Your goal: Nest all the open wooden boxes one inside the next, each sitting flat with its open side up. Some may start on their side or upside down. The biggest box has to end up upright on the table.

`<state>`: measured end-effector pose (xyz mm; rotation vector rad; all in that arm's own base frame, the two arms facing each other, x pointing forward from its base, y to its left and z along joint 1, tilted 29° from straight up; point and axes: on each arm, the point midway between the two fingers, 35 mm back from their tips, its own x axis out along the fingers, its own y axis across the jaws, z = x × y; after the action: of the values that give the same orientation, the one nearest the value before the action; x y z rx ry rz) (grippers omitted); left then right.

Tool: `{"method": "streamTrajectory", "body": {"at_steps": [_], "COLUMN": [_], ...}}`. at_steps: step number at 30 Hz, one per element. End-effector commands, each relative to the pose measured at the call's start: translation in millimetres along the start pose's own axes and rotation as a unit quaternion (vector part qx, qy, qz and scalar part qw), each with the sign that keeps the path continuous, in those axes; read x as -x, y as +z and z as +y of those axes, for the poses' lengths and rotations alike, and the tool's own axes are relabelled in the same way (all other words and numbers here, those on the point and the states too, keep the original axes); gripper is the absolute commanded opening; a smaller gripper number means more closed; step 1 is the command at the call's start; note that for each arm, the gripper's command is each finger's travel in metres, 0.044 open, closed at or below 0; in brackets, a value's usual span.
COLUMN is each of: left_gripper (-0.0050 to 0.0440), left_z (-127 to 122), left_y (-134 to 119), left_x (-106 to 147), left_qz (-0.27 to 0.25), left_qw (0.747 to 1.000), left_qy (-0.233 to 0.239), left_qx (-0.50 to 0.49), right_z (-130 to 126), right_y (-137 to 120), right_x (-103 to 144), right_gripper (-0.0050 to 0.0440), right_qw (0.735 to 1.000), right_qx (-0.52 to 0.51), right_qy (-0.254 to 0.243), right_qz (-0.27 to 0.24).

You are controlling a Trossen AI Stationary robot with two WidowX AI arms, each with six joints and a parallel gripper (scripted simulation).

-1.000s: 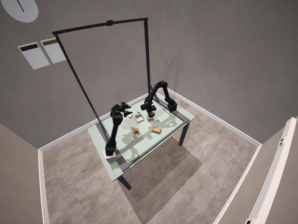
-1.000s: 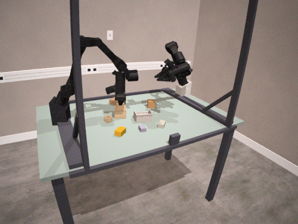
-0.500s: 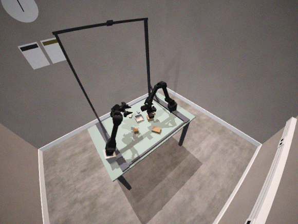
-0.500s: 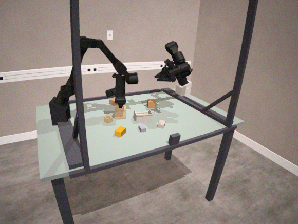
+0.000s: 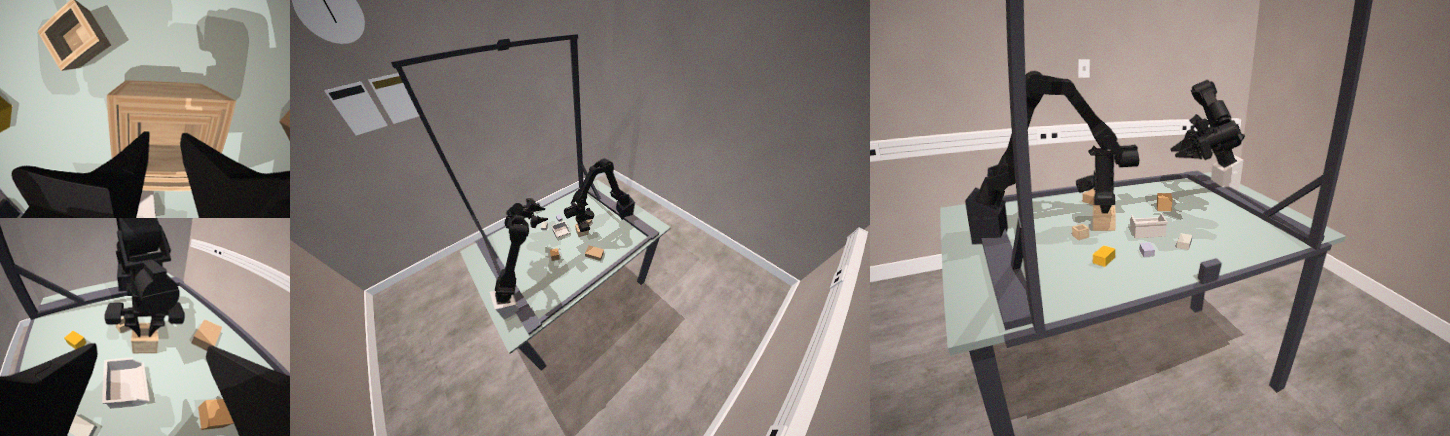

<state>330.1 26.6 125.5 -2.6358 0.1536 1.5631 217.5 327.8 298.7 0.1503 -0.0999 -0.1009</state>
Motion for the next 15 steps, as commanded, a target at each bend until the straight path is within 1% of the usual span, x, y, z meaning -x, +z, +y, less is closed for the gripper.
{"method": "streamTrajectory", "body": {"at_steps": [1,15], "left_gripper": [0.0191,0.0191], "left_z": [0.5,0.1], "left_y": [-1.1,-3.6], "left_x": [-1.0,3.4], "left_qz": [0.002,0.010], "left_qw": [1.000,1.000], "left_qy": [-0.001,-0.002], "left_qx": [0.000,-0.001], "right_z": [0.5,0.5], "right_y": [7.4,7.4], "right_x": [-0.2,-0.2], "right_gripper": [0.0400,0.0400], "right_qw": [1.000,1.000], "right_qx": [-0.011,-0.011], "right_qy": [-0.001,-0.001], "right_qz": [-0.002,-0.002]}}
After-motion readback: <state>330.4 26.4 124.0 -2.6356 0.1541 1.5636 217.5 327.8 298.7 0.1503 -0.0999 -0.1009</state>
